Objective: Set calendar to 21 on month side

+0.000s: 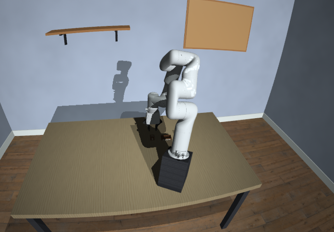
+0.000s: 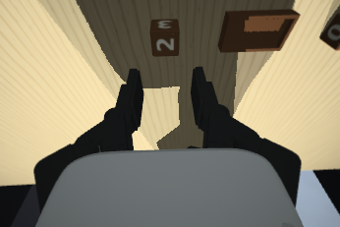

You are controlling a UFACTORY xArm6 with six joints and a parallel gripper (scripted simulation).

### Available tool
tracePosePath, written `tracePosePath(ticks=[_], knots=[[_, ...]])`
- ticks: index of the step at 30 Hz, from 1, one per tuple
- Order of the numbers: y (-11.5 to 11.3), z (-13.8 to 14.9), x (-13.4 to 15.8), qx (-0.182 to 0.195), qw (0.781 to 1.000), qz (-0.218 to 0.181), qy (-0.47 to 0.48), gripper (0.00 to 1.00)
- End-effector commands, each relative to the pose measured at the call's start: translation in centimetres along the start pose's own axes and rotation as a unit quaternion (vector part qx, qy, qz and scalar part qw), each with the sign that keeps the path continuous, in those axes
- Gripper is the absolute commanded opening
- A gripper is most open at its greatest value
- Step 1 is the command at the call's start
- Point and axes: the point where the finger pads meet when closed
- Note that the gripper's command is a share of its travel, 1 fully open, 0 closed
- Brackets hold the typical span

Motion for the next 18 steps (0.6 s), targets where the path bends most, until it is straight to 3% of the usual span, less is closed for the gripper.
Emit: tracePosePath(ticks=[1,18], knots=[[-0.07,-0.02,-0.12,0.000,1.000,0.001,0.000,0.49],[0.22,-0.03,-0.12,0.000,1.000,0.002,0.000,0.49]])
Point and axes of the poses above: the point where the finger pads meet when closed, its own y axis out along the fingers, its own z axis across the jaws, x = y × z, and after that the axes turned 8 degrees about -y, right-handed
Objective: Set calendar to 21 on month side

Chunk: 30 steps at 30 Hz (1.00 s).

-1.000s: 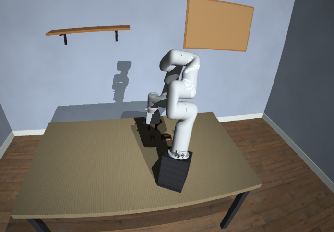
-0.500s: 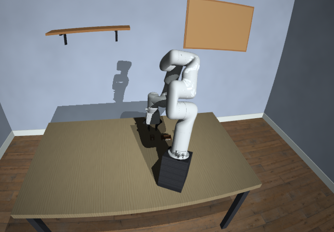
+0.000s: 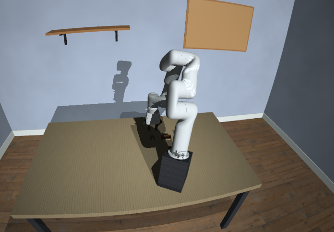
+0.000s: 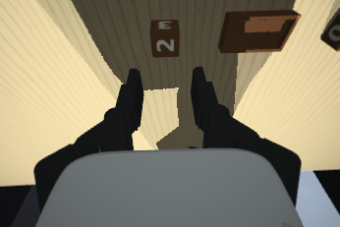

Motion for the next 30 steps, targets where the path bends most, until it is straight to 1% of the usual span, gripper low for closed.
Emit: tracePosePath(ticks=[1,9,30], knots=[[0.1,0.0,-0.1,0.000,1.000,0.001,0.000,0.49],[0.7,0.0,-0.1,0.000,1.000,0.002,0.000,0.49],[3.6,-0.1,-0.1,0.000,1.000,0.002,0.000,0.49]])
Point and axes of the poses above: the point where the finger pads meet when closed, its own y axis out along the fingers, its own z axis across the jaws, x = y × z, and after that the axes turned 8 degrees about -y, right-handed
